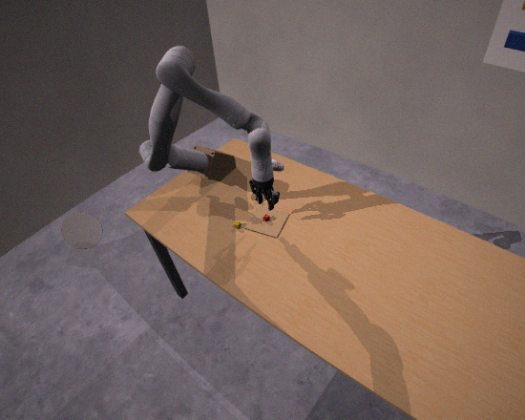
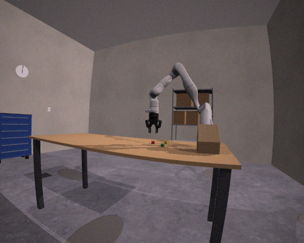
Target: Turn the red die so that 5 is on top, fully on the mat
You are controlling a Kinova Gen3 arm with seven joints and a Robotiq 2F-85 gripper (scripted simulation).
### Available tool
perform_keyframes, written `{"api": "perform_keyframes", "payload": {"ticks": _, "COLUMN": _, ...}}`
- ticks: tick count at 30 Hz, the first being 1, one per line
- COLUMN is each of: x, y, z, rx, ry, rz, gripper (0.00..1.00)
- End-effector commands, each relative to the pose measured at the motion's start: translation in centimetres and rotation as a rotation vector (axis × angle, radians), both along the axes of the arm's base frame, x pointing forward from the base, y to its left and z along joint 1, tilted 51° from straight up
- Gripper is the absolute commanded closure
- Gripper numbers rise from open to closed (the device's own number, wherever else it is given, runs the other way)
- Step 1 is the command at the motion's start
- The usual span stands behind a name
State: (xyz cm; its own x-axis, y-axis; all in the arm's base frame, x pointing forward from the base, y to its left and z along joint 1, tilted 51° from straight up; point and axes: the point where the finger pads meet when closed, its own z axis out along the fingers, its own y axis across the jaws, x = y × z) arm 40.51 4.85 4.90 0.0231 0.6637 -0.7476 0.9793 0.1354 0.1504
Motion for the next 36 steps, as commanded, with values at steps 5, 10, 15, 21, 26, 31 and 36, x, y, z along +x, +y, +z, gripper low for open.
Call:
{"api": "perform_keyframes", "payload": {"ticks": 5, "x": 0.0, "y": 0.1, "z": -0.1, "rx": -0.031, "ry": -0.001, "rz": 0.009, "gripper": 0.0}}
{"api": "perform_keyframes", "payload": {"ticks": 10, "x": 0.0, "y": 0.1, "z": -0.1, "rx": -0.031, "ry": -0.001, "rz": 0.009, "gripper": 0.0}}
{"api": "perform_keyframes", "payload": {"ticks": 15, "x": 0.0, "y": 0.1, "z": -0.1, "rx": -0.031, "ry": -0.001, "rz": 0.009, "gripper": 0.0}}
{"api": "perform_keyframes", "payload": {"ticks": 21, "x": 0.0, "y": 0.2, "z": -0.1, "rx": -0.031, "ry": -0.001, "rz": 0.009, "gripper": 0.0}}
{"api": "perform_keyframes", "payload": {"ticks": 26, "x": -0.1, "y": 0.8, "z": 0.5, "rx": -0.031, "ry": -0.001, "rz": 0.009, "gripper": 0.0}}
{"api": "perform_keyframes", "payload": {"ticks": 31, "x": -0.6, "y": 2.5, "z": 1.9, "rx": -0.031, "ry": -0.001, "rz": 0.009, "gripper": 0.0}}
{"api": "perform_keyframes", "payload": {"ticks": 36, "x": -1.0, "y": 3.9, "z": 3.0, "rx": -0.031, "ry": -0.001, "rz": 0.009, "gripper": 0.0}}
